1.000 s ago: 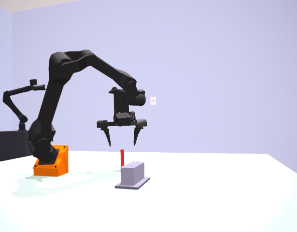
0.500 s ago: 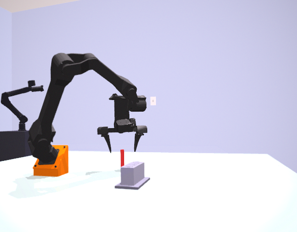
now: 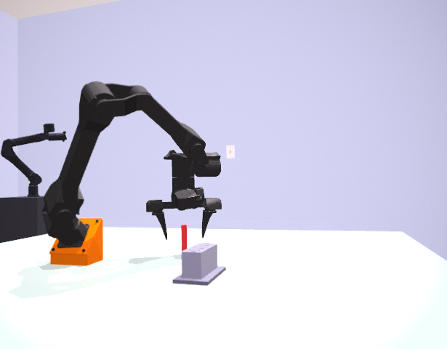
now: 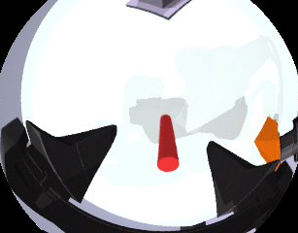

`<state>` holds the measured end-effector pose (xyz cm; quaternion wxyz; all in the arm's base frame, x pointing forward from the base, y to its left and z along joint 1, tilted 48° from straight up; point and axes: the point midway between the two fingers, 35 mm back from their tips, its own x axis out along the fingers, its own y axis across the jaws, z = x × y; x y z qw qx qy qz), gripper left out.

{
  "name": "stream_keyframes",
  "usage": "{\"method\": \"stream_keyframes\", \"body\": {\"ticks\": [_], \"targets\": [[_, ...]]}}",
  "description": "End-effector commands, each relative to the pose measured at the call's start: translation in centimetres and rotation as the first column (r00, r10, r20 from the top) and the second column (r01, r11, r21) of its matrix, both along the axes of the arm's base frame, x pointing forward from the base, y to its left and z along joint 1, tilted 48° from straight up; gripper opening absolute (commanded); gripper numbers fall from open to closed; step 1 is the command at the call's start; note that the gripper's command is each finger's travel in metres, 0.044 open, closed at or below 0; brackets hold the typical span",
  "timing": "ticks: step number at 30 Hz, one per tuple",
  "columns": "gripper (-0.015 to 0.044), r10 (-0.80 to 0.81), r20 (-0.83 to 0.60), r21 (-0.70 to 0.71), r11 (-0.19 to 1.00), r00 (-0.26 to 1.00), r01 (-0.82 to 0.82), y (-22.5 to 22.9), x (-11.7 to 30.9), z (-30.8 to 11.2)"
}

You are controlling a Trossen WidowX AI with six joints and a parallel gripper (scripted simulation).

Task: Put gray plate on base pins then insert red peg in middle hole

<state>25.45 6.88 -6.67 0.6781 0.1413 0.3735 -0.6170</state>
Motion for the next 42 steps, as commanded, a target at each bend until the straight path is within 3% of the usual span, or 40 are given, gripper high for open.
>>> {"method": "stream_keyframes", "body": {"ticks": [1,17,42], "targets": [[0.0414,0.001,-0.008,-0.009,1.0,1.0,-0.001,-0.5,-0.2,-0.2],[0.0,0.001,-0.008,-0.009,1.0,1.0,-0.001,-0.5,-0.2,-0.2],[0.0,0.001,-0.008,-0.006,1.0,1.0,-0.001,0.8,0.2,0.8]]}}
